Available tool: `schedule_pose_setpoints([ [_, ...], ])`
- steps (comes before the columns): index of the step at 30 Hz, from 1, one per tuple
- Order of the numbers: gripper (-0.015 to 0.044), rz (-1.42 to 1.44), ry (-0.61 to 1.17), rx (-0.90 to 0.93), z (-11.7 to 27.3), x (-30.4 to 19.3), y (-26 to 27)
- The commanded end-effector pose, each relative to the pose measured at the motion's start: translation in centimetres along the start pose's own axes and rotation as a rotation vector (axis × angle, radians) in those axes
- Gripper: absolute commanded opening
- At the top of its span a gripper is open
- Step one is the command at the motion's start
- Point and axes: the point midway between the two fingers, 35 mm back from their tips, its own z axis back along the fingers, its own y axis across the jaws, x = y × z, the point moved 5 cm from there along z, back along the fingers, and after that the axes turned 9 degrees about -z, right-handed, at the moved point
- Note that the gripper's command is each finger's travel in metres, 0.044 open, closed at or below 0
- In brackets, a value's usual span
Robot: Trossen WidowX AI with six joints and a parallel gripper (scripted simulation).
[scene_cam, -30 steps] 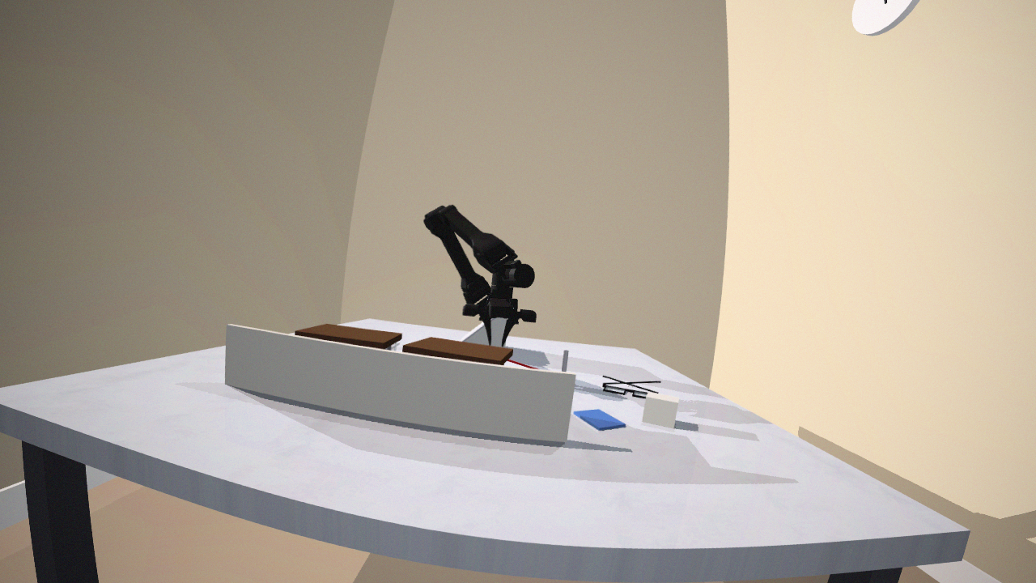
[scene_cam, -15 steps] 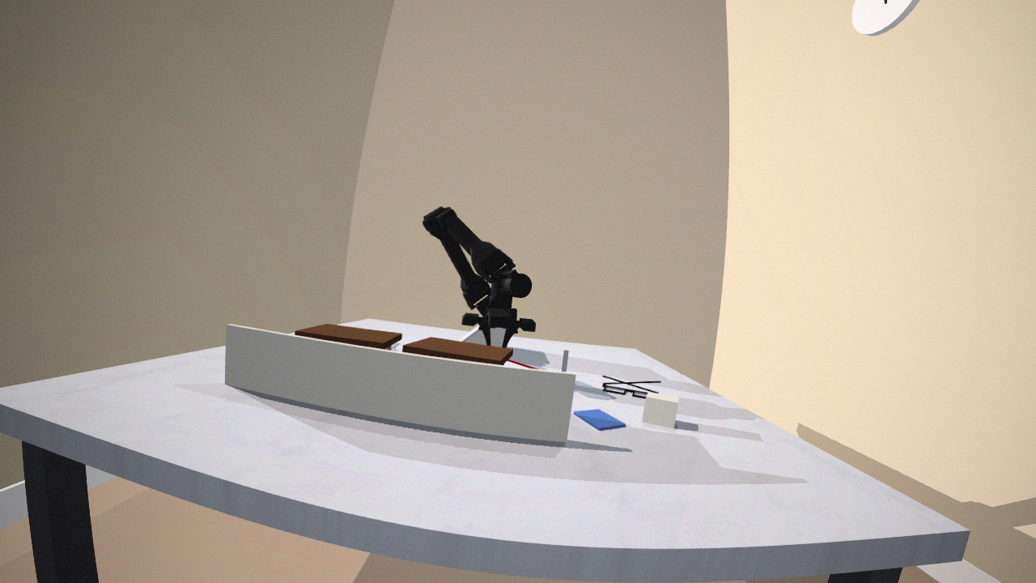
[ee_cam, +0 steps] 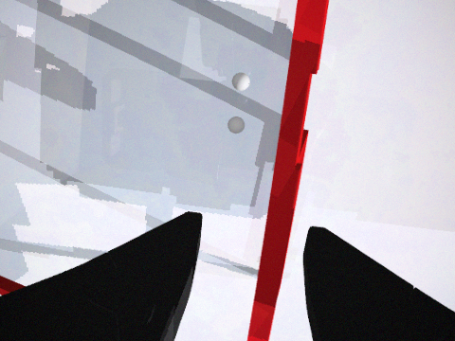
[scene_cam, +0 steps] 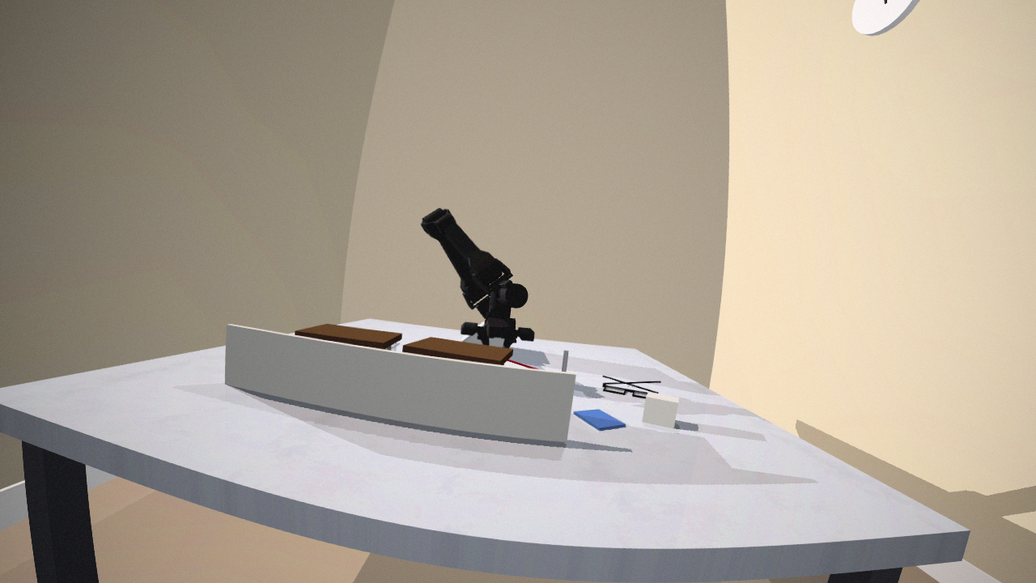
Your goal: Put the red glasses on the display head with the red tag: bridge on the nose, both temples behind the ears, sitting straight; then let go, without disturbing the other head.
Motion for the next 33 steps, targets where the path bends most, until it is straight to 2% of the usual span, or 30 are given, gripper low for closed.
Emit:
schedule_pose_setpoints([
  [1,0.0140,0.007,0.003,-0.006,-0.7,-0.2,-0.1],
  [3,0.0140,0.007,0.003,-0.006,-0.7,-0.3,-0.1],
  [24,0.0000,0.000,0.002,-0.001,-0.4,-0.1,0.0],
  [33,0.0000,0.002,0.002,0.002,1.0,0.1,0.1],
])
